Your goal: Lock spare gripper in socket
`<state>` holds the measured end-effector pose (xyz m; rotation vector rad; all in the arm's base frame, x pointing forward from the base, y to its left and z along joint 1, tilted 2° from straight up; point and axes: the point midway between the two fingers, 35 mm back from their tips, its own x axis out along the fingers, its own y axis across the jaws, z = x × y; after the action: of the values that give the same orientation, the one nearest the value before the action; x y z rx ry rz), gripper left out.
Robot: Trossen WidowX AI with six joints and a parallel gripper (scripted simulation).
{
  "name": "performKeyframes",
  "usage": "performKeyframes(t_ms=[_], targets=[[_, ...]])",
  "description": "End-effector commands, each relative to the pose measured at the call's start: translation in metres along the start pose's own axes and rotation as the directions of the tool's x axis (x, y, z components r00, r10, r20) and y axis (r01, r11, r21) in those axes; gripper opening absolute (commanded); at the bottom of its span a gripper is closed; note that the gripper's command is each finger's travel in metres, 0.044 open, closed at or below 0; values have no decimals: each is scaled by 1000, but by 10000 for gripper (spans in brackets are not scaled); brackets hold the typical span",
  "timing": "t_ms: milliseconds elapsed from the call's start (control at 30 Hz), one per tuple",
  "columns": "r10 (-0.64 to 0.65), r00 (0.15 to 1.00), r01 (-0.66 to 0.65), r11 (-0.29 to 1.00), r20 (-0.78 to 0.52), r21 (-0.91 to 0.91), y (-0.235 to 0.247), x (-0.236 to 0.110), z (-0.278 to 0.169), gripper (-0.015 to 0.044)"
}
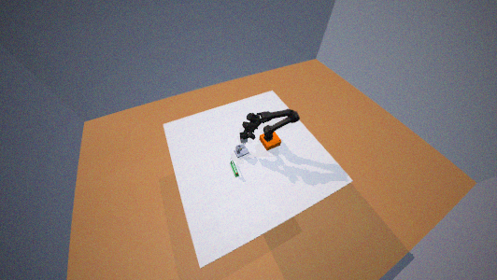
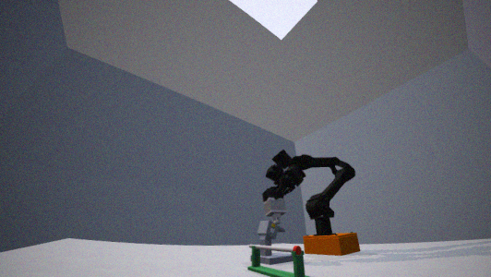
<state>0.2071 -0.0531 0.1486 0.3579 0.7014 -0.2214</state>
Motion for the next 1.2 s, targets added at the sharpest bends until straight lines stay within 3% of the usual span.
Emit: performKeyframes(t_ms=[0,733,1167], targets=[[17,997,-12,997,69,-71,6,-4,4,0],[133,941,-22,942,310,-336,32,-17,8,0],[136,939,-22,939,315,-343,32,-13,8,0]])
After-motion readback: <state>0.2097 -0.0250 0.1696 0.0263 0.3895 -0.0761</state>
